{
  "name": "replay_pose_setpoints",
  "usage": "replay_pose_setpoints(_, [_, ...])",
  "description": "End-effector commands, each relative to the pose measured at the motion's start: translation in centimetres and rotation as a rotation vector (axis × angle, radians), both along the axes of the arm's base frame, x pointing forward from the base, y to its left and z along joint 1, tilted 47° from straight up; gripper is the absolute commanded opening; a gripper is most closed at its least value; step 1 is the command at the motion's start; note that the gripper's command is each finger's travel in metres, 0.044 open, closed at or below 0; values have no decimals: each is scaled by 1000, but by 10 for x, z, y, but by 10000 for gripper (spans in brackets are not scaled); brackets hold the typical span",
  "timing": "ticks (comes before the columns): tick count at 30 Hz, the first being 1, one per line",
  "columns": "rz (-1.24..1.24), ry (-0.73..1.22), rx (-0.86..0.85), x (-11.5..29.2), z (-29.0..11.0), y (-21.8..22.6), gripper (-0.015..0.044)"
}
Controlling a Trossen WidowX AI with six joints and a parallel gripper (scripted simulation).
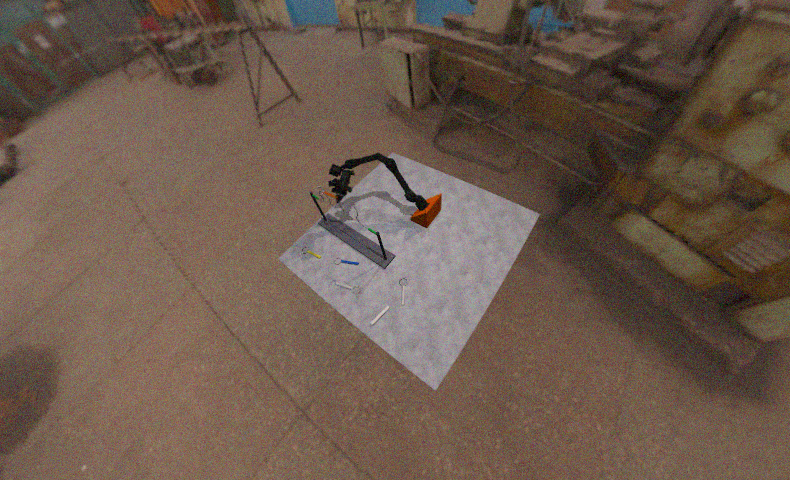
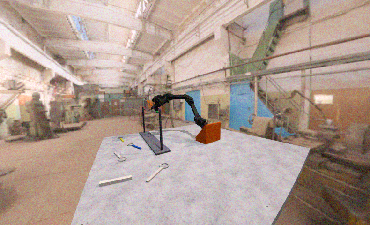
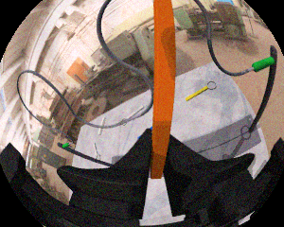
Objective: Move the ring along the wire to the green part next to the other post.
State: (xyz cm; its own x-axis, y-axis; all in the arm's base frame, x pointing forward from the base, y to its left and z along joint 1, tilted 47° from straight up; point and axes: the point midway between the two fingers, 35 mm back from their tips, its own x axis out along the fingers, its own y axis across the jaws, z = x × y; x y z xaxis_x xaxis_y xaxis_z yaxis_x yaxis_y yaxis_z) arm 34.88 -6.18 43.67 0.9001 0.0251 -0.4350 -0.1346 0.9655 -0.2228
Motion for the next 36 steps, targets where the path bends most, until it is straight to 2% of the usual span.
replay_pose_setpoints(1, [-5, -12, -99, 1, 1, -6, -150])
replay_pose_setpoints(36, [-49, -138, -920, 5, 35, -44, -150])
